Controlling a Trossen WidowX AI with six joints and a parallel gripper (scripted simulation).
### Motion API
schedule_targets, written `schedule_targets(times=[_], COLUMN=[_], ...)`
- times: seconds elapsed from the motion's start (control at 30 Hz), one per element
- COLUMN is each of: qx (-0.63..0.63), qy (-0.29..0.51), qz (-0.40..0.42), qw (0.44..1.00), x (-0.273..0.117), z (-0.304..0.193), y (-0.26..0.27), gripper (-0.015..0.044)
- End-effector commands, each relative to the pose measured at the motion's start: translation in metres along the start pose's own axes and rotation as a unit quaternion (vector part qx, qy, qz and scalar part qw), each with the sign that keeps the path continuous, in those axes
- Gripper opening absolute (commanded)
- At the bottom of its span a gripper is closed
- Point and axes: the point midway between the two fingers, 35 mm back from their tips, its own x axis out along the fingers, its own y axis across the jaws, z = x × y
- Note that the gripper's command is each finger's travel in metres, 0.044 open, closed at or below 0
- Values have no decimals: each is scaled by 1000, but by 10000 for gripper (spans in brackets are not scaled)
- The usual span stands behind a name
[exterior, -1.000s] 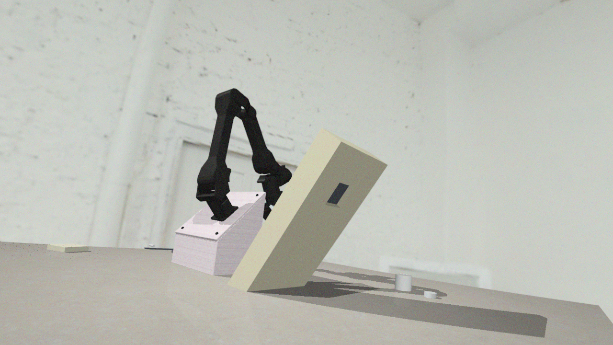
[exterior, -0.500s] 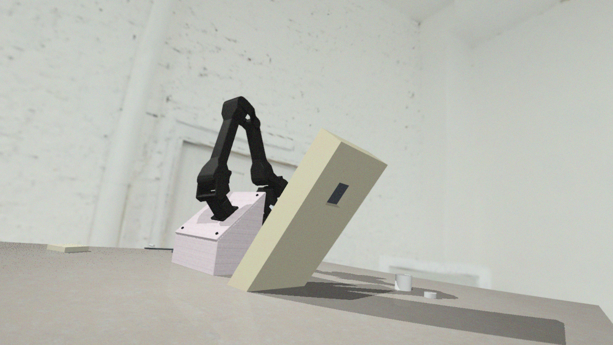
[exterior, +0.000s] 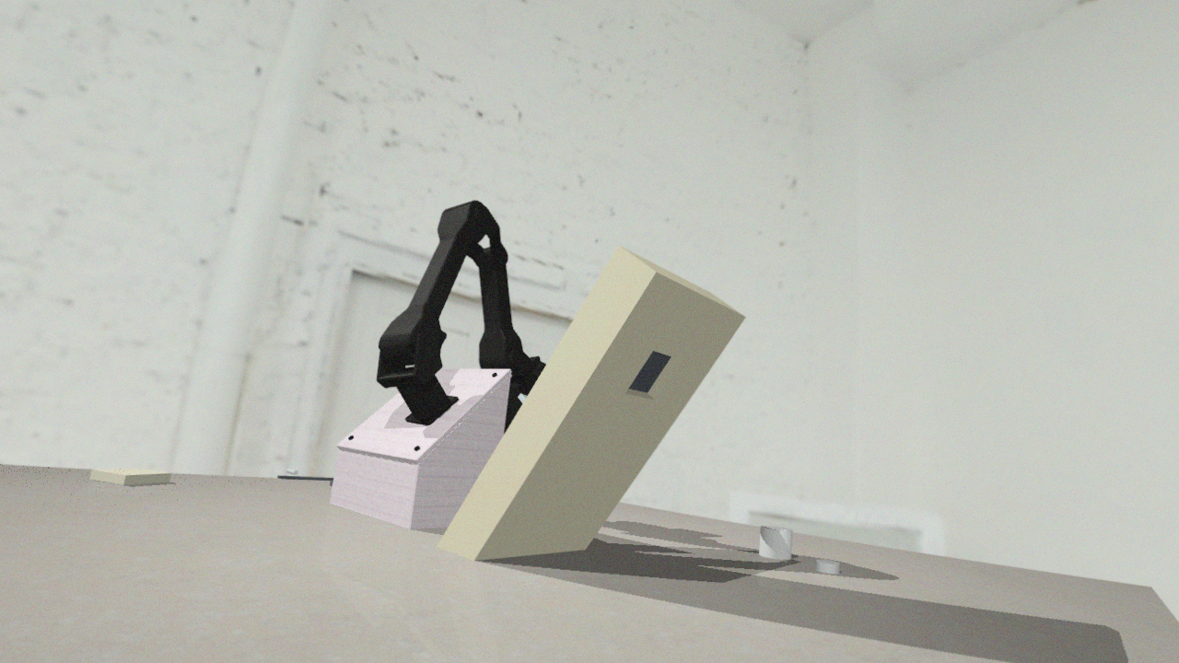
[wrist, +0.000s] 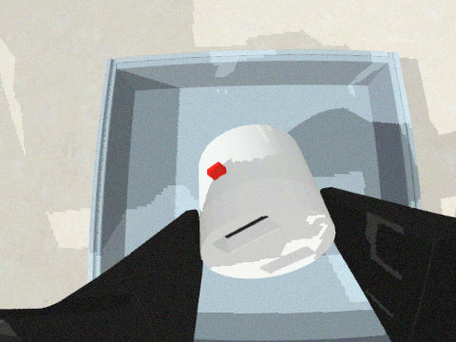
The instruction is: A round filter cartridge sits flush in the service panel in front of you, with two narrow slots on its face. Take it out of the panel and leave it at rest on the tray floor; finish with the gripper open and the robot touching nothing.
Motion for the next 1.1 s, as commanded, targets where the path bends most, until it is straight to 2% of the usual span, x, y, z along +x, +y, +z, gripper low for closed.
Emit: schedule_targets(times=[0.0,0.4,0.53,0.73,1.07], qx=[0,0,0,0,2], qy=[-1,-1,-1,-1,-5], qz=[0,0,0,0,2], qw=[1000,1000,1000,1000,1000], x=[0,0,-6,-59,-49], z=[1,1,6,36,32], y=[0,0,0,0,1], gripper=[131,440,440,440,440])
